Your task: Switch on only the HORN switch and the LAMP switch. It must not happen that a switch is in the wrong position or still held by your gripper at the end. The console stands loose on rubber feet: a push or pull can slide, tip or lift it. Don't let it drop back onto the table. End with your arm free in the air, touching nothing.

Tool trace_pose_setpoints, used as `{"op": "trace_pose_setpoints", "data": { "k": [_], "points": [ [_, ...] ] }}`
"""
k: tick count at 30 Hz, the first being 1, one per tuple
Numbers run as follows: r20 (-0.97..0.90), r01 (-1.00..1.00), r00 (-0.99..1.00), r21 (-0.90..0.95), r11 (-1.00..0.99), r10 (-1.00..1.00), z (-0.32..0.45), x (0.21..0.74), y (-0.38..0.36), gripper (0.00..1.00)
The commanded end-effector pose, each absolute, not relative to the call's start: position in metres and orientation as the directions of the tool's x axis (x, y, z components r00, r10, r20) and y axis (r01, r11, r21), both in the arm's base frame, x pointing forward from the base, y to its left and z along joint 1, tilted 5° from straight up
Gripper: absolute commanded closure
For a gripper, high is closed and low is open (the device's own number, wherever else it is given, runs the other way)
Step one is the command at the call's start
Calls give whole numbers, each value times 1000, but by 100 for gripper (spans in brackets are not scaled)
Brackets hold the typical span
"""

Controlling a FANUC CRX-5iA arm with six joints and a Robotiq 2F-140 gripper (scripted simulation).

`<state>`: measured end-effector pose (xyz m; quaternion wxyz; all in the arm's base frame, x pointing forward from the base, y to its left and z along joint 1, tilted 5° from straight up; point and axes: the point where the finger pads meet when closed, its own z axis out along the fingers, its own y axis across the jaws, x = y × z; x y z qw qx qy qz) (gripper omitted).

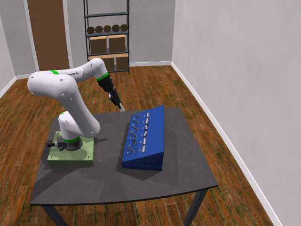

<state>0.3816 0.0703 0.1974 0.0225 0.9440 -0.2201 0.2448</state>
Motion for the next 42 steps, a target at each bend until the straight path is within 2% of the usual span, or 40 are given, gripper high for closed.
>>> {"op": "trace_pose_setpoints", "data": {
  "k": [1, 42],
  "points": [
    [472, -427, 783, -66, -902, -405, 198, 382, 70, 100],
    [472, -427, 783, -65, -902, -405, 180, 391, 67, 100]
  ]
}}
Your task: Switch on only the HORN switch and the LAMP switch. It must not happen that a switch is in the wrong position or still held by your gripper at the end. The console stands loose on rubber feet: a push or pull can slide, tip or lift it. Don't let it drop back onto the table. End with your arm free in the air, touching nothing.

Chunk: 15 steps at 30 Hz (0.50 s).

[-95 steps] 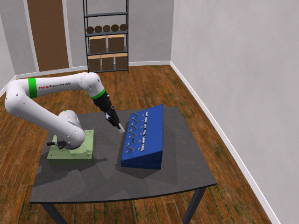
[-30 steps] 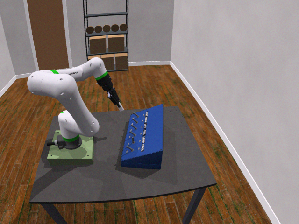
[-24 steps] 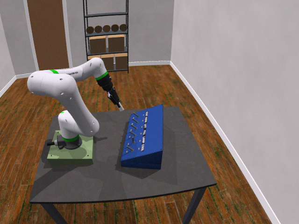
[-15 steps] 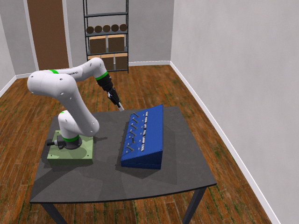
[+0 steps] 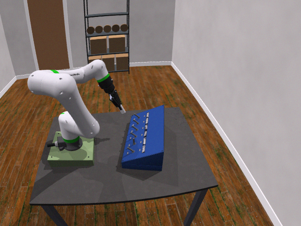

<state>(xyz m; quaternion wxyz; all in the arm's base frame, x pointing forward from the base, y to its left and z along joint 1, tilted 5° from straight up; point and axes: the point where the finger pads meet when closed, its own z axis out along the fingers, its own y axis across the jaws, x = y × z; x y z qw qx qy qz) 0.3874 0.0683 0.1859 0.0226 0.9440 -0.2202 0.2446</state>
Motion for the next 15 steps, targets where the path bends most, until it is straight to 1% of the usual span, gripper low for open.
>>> {"op": "trace_pose_setpoints", "data": {
  "k": [1, 15],
  "points": [
    [472, -427, 783, -65, -902, -405, 178, 392, 67, 100],
    [472, -427, 783, -65, -902, -405, 146, 409, 62, 100]
  ]
}}
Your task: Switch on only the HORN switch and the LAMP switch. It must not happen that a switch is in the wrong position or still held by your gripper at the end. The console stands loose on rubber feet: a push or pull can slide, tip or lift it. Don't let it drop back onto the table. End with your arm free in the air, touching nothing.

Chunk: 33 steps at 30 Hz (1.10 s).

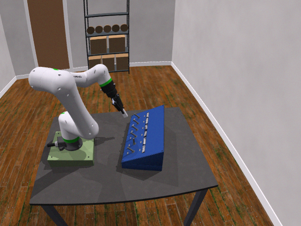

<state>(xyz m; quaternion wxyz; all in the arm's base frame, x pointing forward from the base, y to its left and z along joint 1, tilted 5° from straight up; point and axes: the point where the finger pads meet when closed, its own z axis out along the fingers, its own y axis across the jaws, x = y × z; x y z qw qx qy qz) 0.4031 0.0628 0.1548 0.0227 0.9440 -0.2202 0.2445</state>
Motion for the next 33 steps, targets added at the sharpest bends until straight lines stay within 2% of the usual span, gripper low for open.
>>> {"op": "trace_pose_setpoints", "data": {
  "k": [1, 33],
  "points": [
    [472, -427, 783, -65, -902, -405, 143, 410, 61, 100],
    [472, -427, 783, -65, -902, -405, 107, 429, 55, 100]
  ]
}}
